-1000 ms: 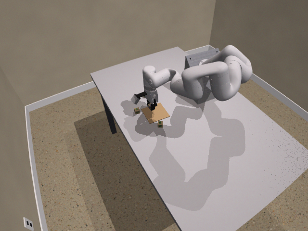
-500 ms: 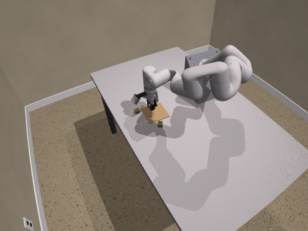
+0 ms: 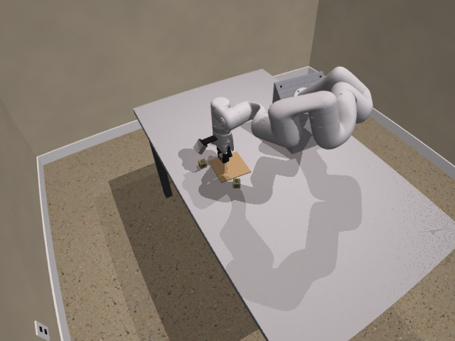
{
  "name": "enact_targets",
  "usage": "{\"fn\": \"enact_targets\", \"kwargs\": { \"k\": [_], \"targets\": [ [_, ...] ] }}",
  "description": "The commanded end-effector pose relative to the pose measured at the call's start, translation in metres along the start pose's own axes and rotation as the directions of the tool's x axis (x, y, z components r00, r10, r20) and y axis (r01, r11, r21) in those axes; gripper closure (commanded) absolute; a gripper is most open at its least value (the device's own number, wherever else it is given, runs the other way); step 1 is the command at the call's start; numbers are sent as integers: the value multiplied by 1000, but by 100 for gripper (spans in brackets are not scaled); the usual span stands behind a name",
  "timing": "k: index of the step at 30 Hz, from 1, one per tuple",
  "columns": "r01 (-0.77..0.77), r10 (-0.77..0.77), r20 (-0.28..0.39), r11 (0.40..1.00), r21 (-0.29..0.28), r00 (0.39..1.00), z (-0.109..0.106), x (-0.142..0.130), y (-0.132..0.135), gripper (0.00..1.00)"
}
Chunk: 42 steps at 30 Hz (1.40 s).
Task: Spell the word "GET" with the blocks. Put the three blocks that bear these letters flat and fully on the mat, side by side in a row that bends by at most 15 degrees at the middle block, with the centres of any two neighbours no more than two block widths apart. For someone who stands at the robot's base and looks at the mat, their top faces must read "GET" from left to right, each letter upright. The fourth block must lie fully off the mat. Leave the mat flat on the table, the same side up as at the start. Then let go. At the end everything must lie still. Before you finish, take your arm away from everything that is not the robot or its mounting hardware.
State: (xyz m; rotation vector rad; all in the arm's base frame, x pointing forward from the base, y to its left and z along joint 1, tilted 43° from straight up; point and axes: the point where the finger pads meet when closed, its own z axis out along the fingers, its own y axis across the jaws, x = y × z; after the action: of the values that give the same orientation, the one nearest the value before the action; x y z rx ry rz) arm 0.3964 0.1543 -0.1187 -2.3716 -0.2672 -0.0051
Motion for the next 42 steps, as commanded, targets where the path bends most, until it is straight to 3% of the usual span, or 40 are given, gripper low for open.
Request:
{"fn": "enact_targets", "kwargs": {
  "k": [1,11,26,42],
  "targets": [
    [-1,1,-4,1000,-2,1000,-2,1,1,73],
    [-1,1,-4,1000,-2,1000,-2,1,1,73],
    [-1,1,-4,1000,-2,1000,-2,1,1,53],
    [-1,1,-4,1000,-2,1000,-7,1,1,53]
  ]
}}
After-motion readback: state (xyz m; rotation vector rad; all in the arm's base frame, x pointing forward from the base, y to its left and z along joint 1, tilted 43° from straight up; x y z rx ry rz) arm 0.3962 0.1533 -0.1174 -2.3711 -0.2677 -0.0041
